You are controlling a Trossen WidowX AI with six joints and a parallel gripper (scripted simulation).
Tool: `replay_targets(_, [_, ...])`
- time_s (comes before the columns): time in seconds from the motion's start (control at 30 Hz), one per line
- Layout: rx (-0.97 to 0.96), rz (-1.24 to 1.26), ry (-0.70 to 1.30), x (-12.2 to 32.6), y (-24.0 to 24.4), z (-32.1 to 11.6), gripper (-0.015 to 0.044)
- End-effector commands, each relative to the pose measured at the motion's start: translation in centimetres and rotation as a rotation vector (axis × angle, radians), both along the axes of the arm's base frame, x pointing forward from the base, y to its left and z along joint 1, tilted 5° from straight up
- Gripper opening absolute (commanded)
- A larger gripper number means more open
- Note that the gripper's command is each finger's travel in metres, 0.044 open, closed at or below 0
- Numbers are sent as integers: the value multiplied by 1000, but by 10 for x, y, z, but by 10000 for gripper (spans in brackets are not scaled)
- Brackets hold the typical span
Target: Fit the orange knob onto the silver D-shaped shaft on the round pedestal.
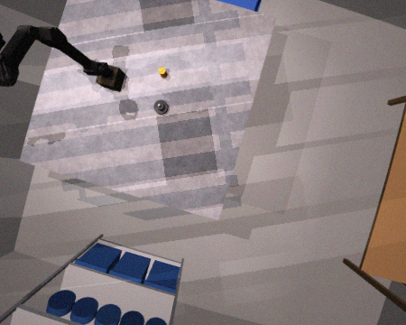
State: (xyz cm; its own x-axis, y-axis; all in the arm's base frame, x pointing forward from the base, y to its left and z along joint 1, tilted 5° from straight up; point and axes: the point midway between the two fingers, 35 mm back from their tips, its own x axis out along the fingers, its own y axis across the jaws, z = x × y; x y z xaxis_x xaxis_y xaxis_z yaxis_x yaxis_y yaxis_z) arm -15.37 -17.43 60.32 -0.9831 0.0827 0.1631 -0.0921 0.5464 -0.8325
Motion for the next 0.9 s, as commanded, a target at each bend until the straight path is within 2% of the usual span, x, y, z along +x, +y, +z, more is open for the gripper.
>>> replay_targets(0.0, [0,0,0,0,0,0,426])
replay_targets(0.07, [41,9,9,3,-6,1,440])
replay_targets(0.33, [514,116,170,48,-77,6,440])
replay_targets(0.73, [1073,213,518,140,-153,-2,440])
replay_targets(0.87, [1268,243,708,188,-183,-16,440])
